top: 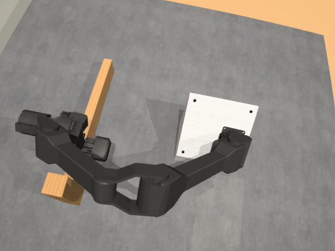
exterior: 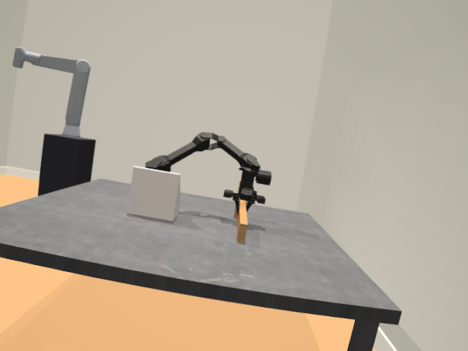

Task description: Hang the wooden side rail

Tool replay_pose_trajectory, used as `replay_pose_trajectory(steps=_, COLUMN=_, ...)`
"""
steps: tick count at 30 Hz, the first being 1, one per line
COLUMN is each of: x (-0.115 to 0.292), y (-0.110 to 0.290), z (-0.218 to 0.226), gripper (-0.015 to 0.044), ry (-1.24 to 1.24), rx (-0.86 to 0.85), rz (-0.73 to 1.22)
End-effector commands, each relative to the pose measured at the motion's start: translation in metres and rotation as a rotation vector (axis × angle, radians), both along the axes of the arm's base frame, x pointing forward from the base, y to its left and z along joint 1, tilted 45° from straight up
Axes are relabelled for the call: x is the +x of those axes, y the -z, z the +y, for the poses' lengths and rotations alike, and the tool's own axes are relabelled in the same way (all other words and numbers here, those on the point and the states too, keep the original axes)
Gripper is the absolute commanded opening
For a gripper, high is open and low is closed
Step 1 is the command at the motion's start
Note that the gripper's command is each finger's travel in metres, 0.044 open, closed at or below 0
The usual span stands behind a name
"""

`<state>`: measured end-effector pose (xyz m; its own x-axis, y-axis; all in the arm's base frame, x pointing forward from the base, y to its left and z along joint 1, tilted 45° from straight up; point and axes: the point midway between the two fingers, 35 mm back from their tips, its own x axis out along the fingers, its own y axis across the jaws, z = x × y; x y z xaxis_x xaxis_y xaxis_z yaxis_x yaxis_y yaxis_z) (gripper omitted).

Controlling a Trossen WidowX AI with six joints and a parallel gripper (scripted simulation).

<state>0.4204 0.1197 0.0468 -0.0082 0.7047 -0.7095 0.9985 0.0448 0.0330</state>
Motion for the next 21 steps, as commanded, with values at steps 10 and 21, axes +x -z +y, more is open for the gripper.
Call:
replay_pose_trajectory(steps=10, x=0.0013, y=0.0005, z=0.0007, gripper=0.0000, ry=0.002, rx=0.006, rz=-0.007)
replay_pose_trajectory(steps=21, x=0.0012, y=0.0017, z=0.0019, gripper=0.0000, ry=0.002, rx=0.007, rz=-0.007)
